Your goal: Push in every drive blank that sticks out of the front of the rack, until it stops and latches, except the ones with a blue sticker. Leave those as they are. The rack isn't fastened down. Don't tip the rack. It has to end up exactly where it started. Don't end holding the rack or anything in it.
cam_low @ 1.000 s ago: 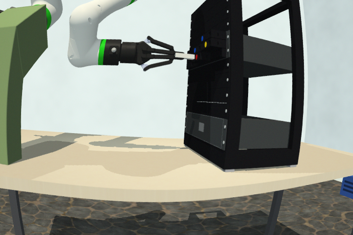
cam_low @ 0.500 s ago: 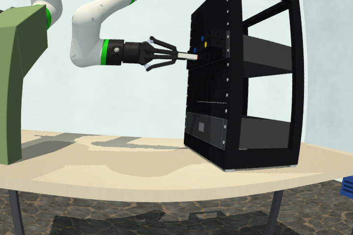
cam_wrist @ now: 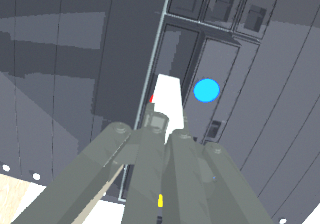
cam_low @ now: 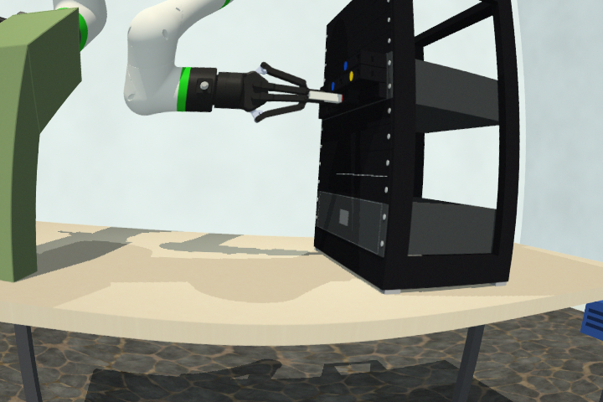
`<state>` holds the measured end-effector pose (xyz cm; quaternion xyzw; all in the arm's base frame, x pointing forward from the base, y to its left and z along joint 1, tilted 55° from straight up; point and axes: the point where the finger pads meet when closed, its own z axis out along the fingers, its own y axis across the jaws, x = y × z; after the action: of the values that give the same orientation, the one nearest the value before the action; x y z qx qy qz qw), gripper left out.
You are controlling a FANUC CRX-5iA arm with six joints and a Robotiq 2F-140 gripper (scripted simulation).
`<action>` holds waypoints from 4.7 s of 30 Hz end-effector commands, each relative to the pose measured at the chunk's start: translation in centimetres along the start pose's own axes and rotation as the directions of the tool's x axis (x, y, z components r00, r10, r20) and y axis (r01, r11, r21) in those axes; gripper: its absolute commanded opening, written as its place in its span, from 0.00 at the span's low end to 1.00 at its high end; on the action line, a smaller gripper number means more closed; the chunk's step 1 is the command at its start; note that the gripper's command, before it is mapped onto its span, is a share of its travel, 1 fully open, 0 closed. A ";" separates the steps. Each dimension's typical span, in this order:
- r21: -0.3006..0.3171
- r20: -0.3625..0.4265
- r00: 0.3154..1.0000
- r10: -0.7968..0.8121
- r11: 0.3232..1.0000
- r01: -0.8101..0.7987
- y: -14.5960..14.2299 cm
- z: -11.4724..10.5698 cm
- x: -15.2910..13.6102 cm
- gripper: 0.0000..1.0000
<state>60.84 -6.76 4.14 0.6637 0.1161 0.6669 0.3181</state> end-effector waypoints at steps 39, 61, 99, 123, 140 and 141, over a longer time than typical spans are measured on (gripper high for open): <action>0.000 0.000 1.000 0.000 1.000 0.000 0.0 1.3 0.0 0.00; 0.000 0.000 1.000 0.000 1.000 0.000 0.0 1.7 0.0 0.00; 0.000 0.000 1.000 0.000 1.000 0.000 0.0 2.3 0.0 0.00; 0.000 0.000 1.000 0.000 1.000 0.000 0.0 2.3 0.0 0.00; 0.000 0.000 1.000 0.000 1.000 0.000 0.0 2.0 0.0 0.00; 0.000 0.000 1.000 0.000 1.000 0.000 0.0 1.8 0.0 0.00</action>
<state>62.92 -7.34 4.34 0.6638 0.1162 0.6669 0.3181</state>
